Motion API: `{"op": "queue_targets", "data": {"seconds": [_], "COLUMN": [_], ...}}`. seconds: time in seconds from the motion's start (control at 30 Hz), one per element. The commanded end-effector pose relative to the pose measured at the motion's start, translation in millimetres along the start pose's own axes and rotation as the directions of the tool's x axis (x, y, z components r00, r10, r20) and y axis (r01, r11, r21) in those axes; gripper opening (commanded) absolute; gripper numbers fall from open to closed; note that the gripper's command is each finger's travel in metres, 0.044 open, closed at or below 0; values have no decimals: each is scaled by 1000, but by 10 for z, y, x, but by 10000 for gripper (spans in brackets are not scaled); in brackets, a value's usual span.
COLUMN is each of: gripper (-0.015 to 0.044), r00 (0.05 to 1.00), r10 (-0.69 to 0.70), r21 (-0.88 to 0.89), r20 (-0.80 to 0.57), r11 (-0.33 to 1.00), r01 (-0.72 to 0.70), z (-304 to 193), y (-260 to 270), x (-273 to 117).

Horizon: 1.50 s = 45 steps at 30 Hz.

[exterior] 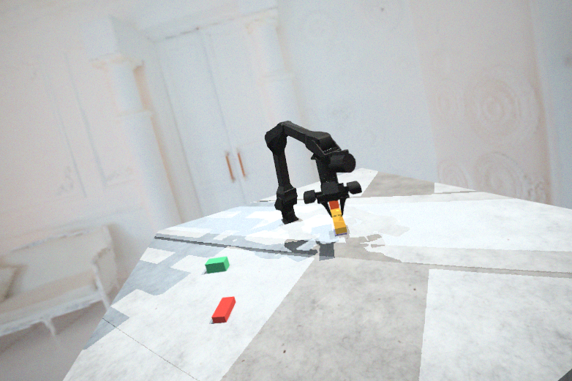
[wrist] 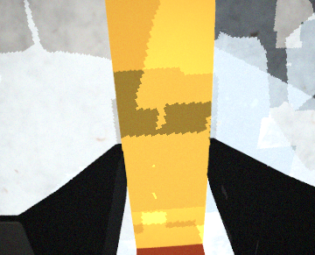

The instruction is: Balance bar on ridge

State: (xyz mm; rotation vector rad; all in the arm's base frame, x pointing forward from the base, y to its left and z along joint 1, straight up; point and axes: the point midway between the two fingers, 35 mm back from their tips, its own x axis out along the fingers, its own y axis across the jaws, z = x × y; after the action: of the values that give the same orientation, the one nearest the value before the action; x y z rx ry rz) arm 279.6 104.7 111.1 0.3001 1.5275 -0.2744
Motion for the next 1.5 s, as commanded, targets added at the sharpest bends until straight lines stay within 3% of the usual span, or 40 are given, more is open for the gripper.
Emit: {"op": "queue_targets", "data": {"seconds": [0.0,1.47], "gripper": [0,0], "r00": [1000,1000], "r10": [0,0], "r21": [1,1], "r20": [3,3], "r11": [1000,1000], "r01": [0,0], "z": [4,6], "y": [0,-3], "x": [9,45]}}
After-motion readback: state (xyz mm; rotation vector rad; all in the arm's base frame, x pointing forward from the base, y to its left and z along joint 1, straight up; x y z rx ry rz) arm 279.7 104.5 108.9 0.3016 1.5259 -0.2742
